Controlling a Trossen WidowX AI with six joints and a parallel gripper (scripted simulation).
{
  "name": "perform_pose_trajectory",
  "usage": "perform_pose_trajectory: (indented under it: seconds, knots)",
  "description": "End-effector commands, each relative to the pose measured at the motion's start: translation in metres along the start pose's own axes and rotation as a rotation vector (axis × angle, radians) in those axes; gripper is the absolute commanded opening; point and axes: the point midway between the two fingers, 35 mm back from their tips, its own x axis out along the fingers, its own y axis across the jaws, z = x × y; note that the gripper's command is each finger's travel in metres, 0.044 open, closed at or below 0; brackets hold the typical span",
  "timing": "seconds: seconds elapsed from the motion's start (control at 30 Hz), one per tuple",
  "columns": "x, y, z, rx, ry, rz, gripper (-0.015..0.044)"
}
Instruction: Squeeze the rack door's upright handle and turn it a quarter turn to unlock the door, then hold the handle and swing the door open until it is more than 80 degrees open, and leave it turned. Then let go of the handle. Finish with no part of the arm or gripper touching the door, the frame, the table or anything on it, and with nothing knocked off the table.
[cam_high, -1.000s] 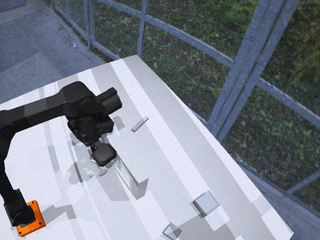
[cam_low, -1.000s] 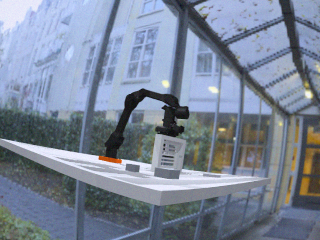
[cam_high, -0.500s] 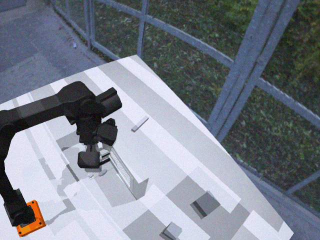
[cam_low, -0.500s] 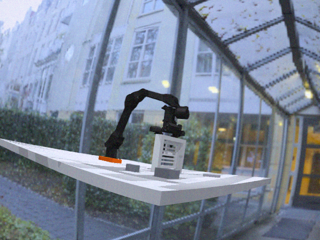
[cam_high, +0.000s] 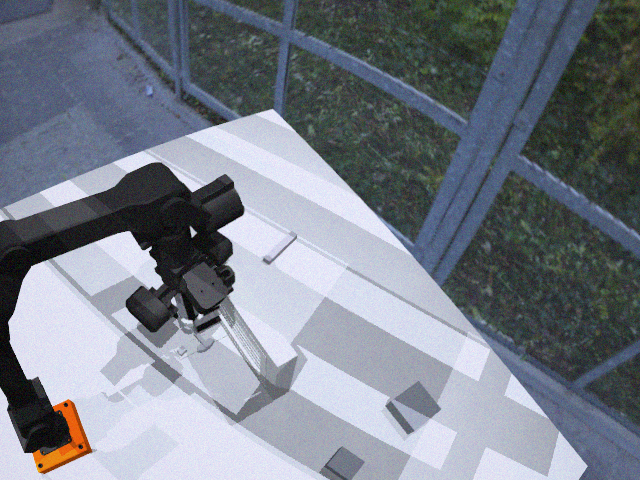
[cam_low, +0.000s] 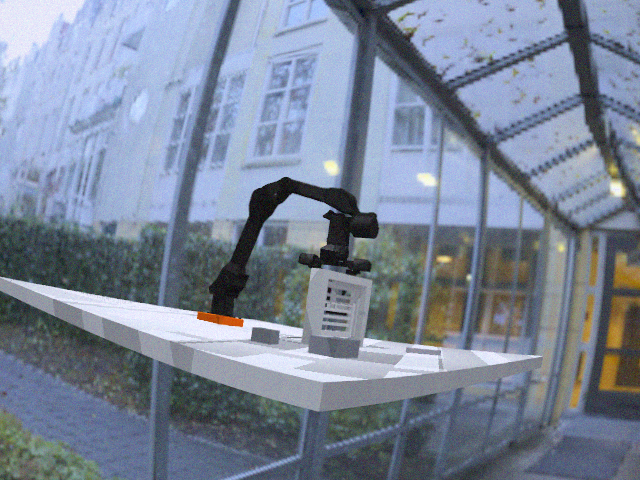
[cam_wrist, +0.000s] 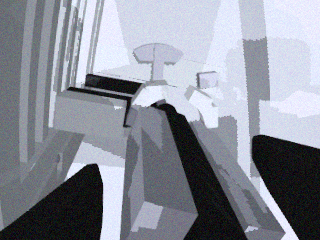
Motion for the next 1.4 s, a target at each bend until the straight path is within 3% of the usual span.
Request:
perform_pose_trajectory:
  seconds: [0.0,0.13,0.53,1.37]
  knots:
    - [0.0027,-0.0005,0.0007,0.399,-0.004,-0.008,0.0296]
    - [0.0027,-0.0005,0.0007,0.522,-0.004,-0.008,0.0296]
    - [0.0027,-0.0005,0.0007,0.522,-0.004,-0.008,0.0296]
    - [0.0027,-0.0005,0.0007,0.522,-0.004,-0.008,0.0129]
